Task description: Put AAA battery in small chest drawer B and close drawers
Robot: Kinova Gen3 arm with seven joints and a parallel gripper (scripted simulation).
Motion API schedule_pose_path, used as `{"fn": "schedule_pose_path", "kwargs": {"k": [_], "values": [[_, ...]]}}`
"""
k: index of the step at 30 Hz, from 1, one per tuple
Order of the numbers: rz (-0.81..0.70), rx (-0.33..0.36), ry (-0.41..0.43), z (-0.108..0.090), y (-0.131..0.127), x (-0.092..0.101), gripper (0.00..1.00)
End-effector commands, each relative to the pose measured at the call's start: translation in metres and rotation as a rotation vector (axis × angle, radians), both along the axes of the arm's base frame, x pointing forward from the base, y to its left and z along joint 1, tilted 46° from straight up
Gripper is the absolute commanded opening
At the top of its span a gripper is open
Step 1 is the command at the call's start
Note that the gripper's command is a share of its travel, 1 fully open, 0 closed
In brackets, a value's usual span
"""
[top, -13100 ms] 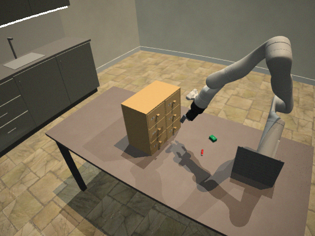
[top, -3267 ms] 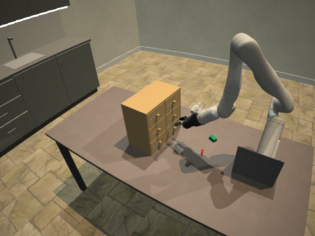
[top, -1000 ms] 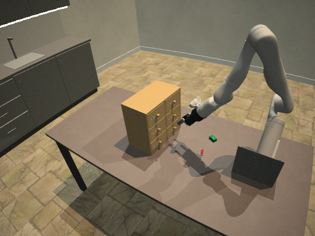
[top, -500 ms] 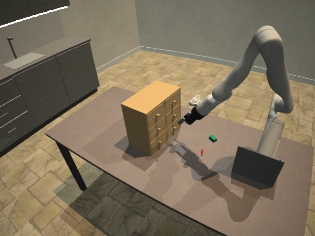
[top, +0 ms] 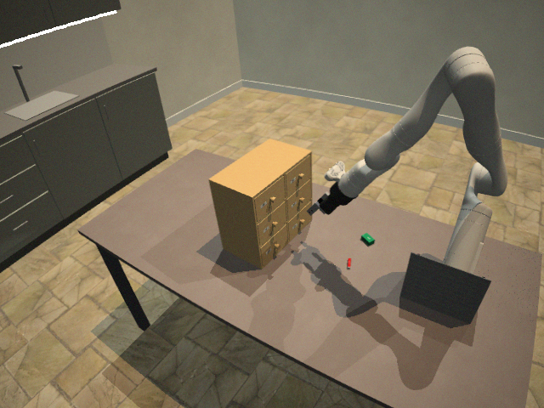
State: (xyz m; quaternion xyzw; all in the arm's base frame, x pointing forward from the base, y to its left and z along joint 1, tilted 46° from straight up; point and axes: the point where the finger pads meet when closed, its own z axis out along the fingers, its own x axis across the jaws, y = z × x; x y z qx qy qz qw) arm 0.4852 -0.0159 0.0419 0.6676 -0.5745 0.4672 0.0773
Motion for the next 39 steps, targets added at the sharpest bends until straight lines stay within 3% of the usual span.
{"fn": "schedule_pose_path", "kwargs": {"k": [1, 15, 39], "values": [[0.003, -0.001, 0.005, 0.0, 0.004, 0.001, 1.0], [-0.02, -0.001, 0.023, 0.003, 0.006, -0.001, 1.0], [-0.131, 0.013, 0.132, 0.015, 0.02, -0.013, 1.0]]}}
